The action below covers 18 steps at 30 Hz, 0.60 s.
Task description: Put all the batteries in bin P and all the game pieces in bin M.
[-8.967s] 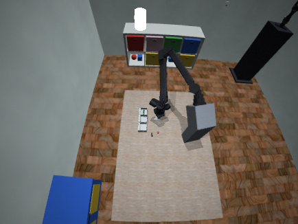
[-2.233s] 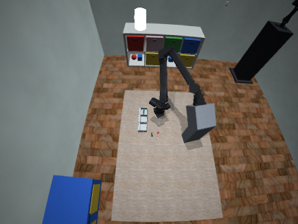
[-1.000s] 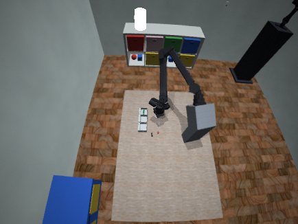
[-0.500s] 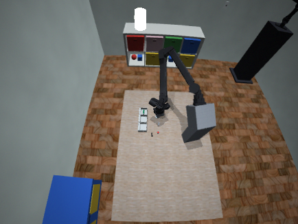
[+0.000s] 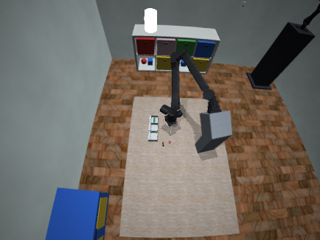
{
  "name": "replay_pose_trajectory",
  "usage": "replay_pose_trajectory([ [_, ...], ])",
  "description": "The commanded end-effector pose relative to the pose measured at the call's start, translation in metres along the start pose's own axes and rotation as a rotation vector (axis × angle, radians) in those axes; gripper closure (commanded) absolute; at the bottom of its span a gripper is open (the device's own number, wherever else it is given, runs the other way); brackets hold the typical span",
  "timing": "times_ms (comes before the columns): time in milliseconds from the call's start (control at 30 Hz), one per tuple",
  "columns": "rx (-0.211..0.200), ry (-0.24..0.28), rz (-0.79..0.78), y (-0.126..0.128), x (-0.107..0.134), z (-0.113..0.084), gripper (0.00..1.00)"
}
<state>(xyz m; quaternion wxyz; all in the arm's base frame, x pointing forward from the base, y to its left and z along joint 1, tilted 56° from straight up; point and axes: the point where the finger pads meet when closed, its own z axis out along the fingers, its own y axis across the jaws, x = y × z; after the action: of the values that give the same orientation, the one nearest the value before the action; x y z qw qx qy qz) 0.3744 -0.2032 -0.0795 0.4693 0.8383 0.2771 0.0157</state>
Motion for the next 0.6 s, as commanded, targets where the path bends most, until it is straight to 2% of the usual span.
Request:
replay_pose_trajectory([
  [0, -0.017, 0.021, 0.004, 0.009, 0.013, -0.007, 0.80],
  [67, -0.020, 0.021, 0.011, 0.011, 0.014, -0.010, 0.80],
  [133, -0.006, 0.014, -0.005, -0.001, 0.003, -0.016, 0.80],
  [567, 0.008, 0.002, -0.017, -0.011, -0.004, -0.013, 0.80],
])
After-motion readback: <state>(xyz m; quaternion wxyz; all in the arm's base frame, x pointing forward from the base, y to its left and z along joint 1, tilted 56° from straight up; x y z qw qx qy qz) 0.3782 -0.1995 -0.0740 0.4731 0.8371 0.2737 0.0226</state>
